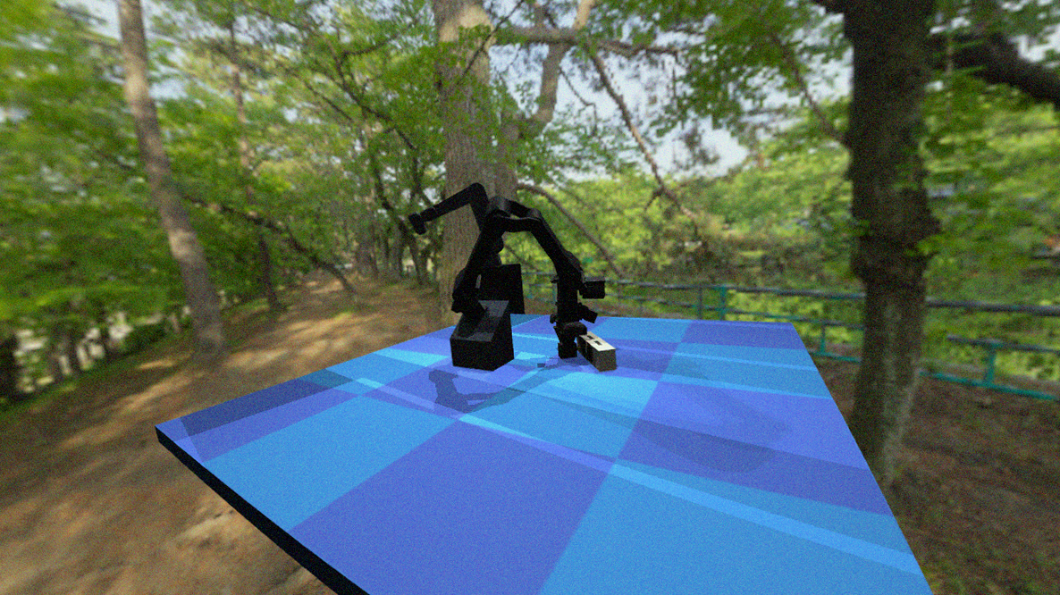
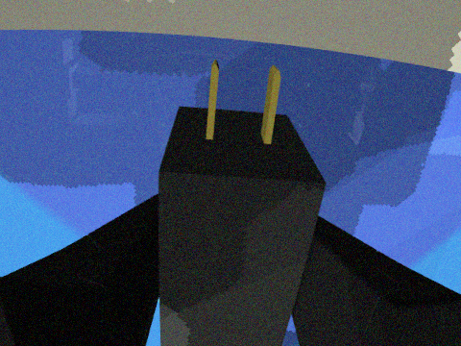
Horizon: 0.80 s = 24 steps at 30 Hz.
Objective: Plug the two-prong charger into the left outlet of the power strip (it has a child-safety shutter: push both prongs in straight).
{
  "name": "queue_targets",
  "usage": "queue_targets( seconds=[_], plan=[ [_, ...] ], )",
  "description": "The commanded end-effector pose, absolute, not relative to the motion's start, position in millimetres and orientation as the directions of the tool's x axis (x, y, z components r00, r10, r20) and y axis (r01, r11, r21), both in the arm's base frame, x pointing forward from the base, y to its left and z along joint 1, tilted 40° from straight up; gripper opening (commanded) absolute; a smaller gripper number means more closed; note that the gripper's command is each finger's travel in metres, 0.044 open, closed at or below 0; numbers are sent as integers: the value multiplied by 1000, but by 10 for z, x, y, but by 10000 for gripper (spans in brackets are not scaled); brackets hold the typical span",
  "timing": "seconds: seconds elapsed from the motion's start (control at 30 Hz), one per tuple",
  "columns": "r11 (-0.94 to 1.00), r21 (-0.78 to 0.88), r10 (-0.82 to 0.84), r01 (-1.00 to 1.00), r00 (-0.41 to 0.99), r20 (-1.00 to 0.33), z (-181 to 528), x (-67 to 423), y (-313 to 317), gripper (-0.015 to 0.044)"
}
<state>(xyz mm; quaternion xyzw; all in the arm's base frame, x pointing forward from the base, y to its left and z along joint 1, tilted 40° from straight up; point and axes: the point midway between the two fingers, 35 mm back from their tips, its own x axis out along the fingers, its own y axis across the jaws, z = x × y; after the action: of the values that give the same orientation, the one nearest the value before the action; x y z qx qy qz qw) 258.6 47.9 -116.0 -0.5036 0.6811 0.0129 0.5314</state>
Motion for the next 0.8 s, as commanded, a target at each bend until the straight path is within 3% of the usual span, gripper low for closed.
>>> queue_targets(
  seconds=[0.0,0.77],
  plan=[
    [495,-513,-669,-701,69,-740,-1166,2592,494,0],
    [496,-513,-668,-701,69,-741,-1181,2627,523,0]
  ],
)
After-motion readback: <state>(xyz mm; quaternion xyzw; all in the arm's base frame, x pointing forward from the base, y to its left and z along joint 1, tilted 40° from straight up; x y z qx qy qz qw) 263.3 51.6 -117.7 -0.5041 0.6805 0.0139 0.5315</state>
